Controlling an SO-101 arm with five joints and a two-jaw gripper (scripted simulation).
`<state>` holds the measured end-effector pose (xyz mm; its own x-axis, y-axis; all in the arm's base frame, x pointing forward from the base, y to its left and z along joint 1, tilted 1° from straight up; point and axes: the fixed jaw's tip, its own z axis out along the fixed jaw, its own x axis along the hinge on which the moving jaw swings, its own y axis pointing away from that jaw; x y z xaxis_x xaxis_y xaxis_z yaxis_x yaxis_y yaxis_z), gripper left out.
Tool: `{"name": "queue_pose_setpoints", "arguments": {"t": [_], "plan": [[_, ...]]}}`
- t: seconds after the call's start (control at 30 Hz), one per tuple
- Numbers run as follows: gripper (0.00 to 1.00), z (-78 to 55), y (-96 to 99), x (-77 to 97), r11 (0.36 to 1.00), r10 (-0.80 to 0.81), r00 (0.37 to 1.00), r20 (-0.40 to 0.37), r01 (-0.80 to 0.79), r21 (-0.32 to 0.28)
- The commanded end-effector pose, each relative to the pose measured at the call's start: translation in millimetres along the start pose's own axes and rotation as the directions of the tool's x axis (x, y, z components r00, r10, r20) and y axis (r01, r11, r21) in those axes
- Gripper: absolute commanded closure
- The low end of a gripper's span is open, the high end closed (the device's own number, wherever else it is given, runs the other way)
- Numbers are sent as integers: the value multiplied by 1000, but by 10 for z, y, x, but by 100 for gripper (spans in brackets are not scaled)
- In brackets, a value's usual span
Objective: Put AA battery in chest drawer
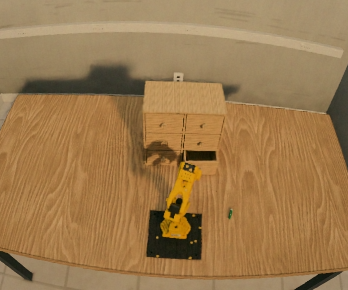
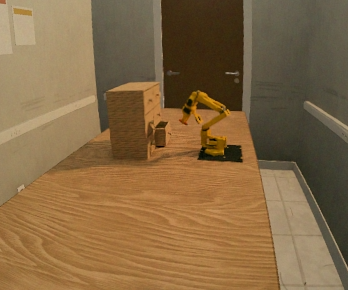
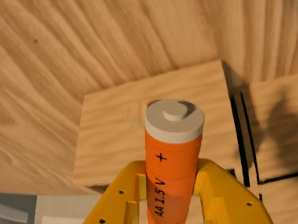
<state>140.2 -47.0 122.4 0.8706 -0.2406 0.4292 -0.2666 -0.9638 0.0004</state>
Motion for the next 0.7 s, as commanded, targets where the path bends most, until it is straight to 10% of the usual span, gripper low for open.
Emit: {"name": "queue_pose_setpoints", "arguments": {"t": [0.0,0.67], "plan": [[100,-90,-14,40,1000,1,998,-55,-1,6],[100,-32,-13,285,1000,1,996,-88,0,5]]}}
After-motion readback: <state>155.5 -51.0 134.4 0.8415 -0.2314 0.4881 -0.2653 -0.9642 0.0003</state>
